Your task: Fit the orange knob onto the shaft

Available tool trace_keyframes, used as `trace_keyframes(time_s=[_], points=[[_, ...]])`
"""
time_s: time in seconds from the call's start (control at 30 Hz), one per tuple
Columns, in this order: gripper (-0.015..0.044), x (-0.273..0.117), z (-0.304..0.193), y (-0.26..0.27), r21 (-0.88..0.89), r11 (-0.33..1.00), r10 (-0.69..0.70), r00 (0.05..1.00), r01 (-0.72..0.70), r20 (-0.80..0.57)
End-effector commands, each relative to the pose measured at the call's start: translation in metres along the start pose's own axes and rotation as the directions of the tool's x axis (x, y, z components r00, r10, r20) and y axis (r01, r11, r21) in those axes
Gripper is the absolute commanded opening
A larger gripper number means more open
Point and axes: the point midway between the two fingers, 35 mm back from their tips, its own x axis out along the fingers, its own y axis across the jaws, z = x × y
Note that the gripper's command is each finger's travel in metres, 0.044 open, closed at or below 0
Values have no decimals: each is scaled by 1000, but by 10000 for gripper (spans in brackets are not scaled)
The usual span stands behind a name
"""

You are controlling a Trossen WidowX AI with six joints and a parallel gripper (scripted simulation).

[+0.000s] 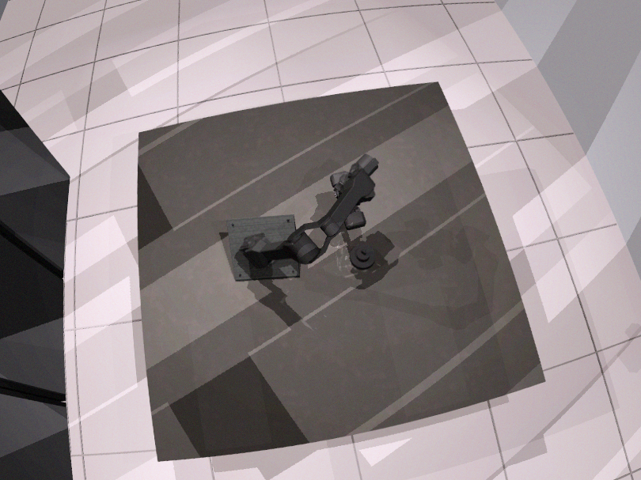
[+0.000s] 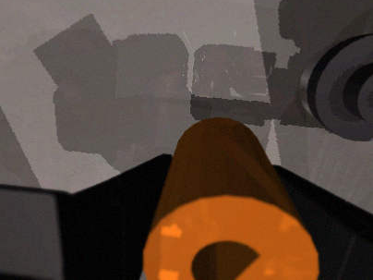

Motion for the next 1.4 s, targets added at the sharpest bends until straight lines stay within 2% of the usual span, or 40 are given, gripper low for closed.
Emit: trace_keyframes(time_s=[0.0, 1.37], points=[[0, 1, 5, -11, -3, 1000, -1, 1000, 1, 8], [0, 35, 24, -120, 0, 999, -36, 999, 36, 1]])
